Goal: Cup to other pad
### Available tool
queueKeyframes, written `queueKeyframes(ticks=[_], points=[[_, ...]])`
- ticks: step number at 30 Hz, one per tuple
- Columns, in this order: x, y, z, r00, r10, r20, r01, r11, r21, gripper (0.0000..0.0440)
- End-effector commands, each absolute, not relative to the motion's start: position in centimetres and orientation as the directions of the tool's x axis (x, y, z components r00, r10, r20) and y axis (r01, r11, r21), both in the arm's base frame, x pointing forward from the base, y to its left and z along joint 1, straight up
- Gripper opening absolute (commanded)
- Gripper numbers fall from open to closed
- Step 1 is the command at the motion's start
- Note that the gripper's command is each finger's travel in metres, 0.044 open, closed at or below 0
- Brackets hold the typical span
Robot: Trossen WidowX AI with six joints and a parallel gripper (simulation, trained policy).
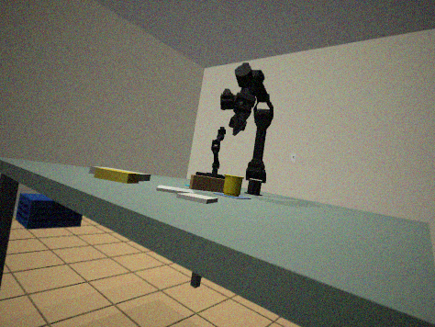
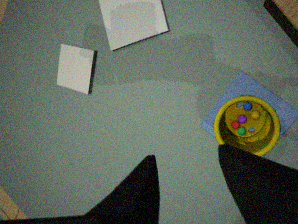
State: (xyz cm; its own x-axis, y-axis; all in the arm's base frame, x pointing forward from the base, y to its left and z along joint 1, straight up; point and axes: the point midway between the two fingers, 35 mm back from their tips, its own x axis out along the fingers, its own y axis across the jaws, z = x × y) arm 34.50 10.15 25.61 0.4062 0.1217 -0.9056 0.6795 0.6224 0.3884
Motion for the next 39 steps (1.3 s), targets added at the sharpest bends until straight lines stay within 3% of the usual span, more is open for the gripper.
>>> queueKeyframes(ticks=[1,21,39], points=[[34.3,10.1,24.6,0.354,0.098,-0.93,0.713,0.616,0.336,0.0161],[32.3,9.4,18.5,0.048,-0.032,-0.998,0.797,0.603,0.019,0.0174],[31.4,9.0,13.1,-0.086,-0.109,-0.99,0.816,0.562,-0.133,0.0199]])
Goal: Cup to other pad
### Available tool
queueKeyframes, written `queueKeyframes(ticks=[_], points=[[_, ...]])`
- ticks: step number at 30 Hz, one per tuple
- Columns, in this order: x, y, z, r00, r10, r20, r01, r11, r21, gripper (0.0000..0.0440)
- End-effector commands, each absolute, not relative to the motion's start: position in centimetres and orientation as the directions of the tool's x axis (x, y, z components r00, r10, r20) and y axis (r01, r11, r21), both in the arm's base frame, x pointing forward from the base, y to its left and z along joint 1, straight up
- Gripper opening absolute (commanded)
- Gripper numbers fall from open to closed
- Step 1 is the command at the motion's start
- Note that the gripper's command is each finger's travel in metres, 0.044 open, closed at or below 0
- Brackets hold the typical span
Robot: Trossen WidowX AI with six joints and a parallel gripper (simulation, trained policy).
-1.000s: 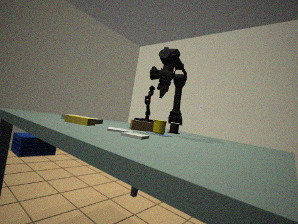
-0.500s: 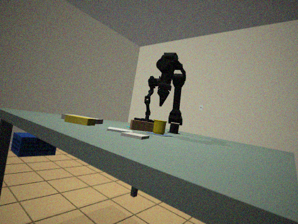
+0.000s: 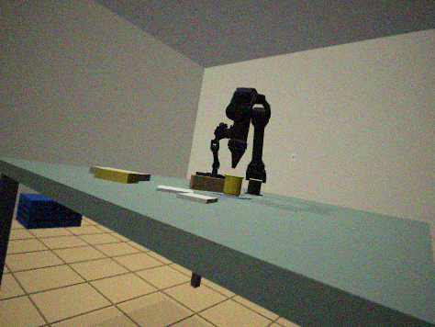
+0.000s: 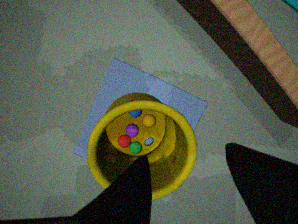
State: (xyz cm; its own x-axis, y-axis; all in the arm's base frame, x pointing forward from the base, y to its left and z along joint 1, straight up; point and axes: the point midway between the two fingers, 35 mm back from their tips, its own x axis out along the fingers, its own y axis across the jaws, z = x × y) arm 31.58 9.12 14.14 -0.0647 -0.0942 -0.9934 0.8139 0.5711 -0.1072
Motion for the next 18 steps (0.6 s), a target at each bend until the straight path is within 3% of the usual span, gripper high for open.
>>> queueKeyframes(ticks=[1,18], points=[[31.4,9.0,12.8,-0.091,-0.112,-0.99,0.816,0.562,-0.138,0.02],[30.6,8.6,7.1,-0.153,-0.142,-0.978,0.771,0.601,-0.208,0.0201]])
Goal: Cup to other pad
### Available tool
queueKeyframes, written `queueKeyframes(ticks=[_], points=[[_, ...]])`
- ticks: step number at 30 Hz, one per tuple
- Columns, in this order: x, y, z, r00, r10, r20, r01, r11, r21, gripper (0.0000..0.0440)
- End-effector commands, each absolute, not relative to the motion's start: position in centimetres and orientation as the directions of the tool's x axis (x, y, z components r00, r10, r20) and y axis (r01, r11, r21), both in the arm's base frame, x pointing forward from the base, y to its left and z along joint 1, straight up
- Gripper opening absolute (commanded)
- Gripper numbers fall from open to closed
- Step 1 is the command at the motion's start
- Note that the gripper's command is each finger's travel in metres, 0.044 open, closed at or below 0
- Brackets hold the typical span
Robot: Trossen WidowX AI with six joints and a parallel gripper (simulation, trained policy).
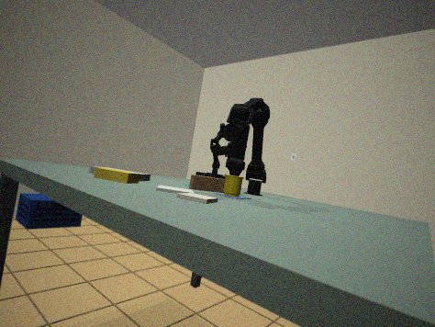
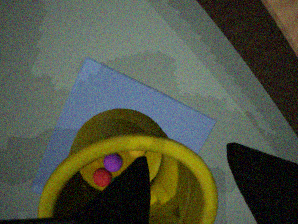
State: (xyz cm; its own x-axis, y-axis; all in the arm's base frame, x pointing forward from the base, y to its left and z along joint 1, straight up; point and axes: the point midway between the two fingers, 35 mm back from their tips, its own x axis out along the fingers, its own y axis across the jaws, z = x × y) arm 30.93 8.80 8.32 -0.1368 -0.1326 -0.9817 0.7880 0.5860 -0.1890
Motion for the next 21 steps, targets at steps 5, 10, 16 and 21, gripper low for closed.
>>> queueKeyframes(ticks=[5,10,16,21], points=[[30.5,8.4,5.9,-0.153,-0.143,-0.978,0.752,0.626,-0.209,0.0135],[30.4,8.0,5.8,-0.145,-0.15,-0.978,0.733,0.647,-0.208,0.0021],[30.3,7.7,6.7,-0.133,-0.145,-0.98,0.734,0.65,-0.196,0.0004],[30.2,7.4,7.8,-0.12,-0.138,-0.983,0.744,0.643,-0.181,0.0006]])
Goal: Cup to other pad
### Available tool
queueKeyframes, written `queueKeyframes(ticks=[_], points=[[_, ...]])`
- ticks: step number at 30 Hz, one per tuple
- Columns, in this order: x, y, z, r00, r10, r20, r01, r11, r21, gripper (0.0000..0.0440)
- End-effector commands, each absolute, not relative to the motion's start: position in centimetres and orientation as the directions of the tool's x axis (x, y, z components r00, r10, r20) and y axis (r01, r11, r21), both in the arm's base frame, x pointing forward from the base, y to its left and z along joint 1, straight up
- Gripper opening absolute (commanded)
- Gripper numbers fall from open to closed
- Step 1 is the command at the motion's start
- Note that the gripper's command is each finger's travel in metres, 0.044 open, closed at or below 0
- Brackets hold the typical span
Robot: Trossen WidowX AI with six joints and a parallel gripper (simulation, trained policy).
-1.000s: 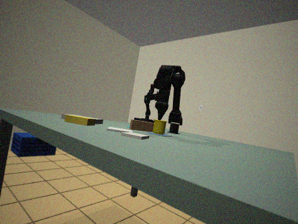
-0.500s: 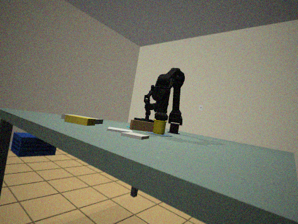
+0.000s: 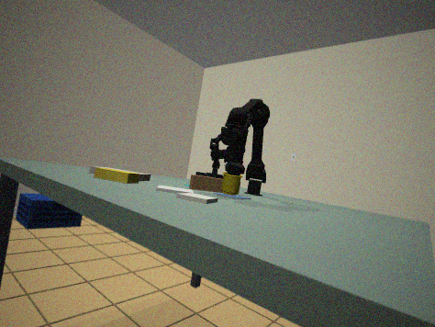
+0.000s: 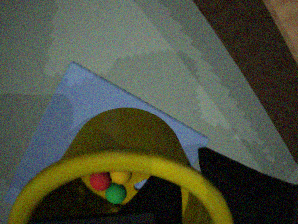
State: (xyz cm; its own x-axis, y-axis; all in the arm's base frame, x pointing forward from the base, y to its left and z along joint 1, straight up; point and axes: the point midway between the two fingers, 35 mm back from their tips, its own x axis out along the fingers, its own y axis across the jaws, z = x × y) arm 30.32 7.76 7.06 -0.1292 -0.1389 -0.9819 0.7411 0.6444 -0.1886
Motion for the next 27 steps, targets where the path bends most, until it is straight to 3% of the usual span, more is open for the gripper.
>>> queueKeyframes(ticks=[1,27], points=[[30.1,7.3,8.0,-0.118,-0.136,-0.984,0.748,0.639,-0.178,0.0003],[29.6,2.9,15.5,0.004,-0.088,-0.996,0.881,0.471,-0.038,0.0]])
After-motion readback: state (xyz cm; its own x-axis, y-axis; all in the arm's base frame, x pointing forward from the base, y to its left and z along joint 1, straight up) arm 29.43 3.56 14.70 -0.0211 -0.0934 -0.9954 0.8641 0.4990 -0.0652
